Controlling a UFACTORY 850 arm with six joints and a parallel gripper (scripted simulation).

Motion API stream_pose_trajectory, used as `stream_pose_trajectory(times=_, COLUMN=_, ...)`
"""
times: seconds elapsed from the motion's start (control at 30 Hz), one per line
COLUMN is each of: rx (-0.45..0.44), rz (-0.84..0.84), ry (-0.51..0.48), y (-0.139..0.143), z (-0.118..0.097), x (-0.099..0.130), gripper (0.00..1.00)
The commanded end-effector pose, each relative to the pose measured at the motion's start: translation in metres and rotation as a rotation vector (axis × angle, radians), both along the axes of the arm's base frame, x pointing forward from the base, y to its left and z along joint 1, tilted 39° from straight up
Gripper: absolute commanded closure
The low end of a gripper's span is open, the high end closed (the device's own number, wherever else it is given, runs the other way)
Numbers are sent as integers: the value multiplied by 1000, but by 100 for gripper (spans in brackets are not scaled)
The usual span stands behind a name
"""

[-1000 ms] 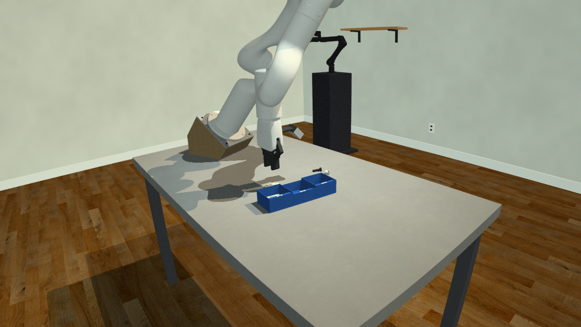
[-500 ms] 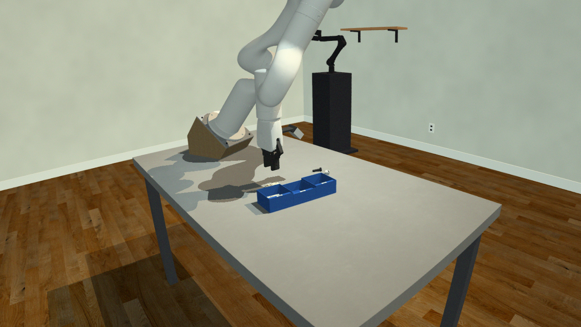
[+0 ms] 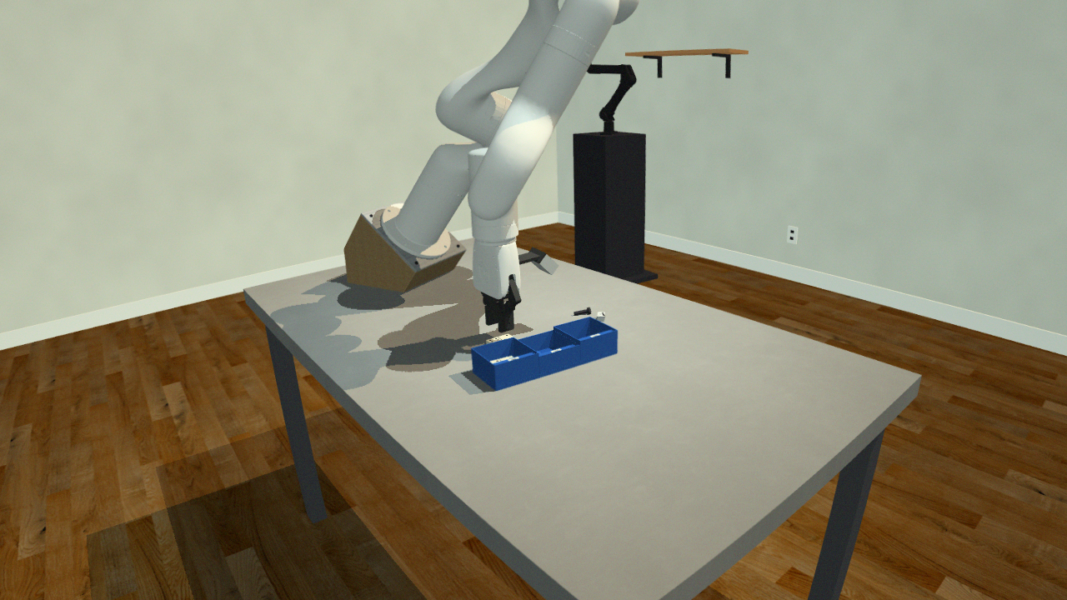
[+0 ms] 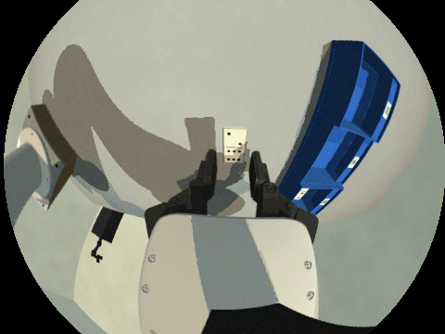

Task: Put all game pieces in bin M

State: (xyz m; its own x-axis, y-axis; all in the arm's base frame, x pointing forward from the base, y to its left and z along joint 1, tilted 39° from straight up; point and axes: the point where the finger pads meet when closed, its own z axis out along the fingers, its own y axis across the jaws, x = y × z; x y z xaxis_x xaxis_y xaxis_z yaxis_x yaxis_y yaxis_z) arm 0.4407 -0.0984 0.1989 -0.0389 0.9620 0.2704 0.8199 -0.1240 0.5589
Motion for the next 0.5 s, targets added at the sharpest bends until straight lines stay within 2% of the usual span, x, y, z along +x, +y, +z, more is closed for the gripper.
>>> stream_pose_trajectory(times=0.0, rx=-2, rz=-2, ry=-7, y=3, z=-12, x=11, gripper=59)
stream_pose_trajectory(times=0.47, rx=-2, rz=-2, ry=-7, y=5, z=-18, x=15, gripper=59)
